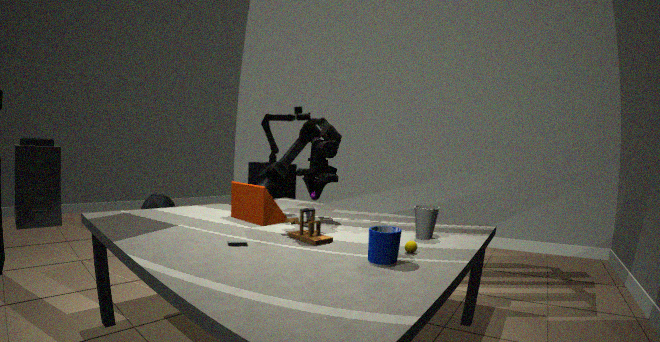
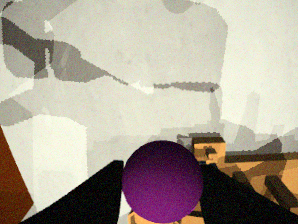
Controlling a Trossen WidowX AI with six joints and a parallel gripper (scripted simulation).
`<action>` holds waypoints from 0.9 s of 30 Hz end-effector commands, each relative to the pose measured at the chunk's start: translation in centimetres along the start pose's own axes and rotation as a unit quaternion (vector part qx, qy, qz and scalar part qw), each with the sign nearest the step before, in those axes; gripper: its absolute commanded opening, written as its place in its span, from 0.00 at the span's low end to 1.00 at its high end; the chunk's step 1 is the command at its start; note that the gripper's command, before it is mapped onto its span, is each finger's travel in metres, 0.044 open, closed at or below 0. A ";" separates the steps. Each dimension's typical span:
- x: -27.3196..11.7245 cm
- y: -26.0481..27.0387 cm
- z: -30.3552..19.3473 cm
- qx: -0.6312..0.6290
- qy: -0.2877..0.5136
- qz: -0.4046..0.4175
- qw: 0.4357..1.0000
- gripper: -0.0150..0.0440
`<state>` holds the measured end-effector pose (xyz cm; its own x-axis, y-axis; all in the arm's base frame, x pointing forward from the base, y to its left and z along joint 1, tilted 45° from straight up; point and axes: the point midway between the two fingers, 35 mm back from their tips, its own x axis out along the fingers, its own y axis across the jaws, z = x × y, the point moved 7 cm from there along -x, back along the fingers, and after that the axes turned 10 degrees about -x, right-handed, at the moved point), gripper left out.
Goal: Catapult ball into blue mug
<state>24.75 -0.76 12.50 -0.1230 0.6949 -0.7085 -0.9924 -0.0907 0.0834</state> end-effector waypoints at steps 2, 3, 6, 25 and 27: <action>0.2 -0.5 -1.1 0.081 0.006 0.014 0.997 0.25; 0.2 -0.5 -1.4 0.098 0.007 0.017 0.995 0.25; 0.4 -0.7 -2.1 0.148 0.010 0.026 0.989 0.25; 2.0 -1.4 -6.5 0.445 0.043 0.079 0.891 0.25; 2.2 -1.4 -7.0 0.474 0.048 0.084 0.875 0.25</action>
<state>25.81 -3.66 6.57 -0.2947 0.6663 -0.6850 -0.6016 0.4276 0.6748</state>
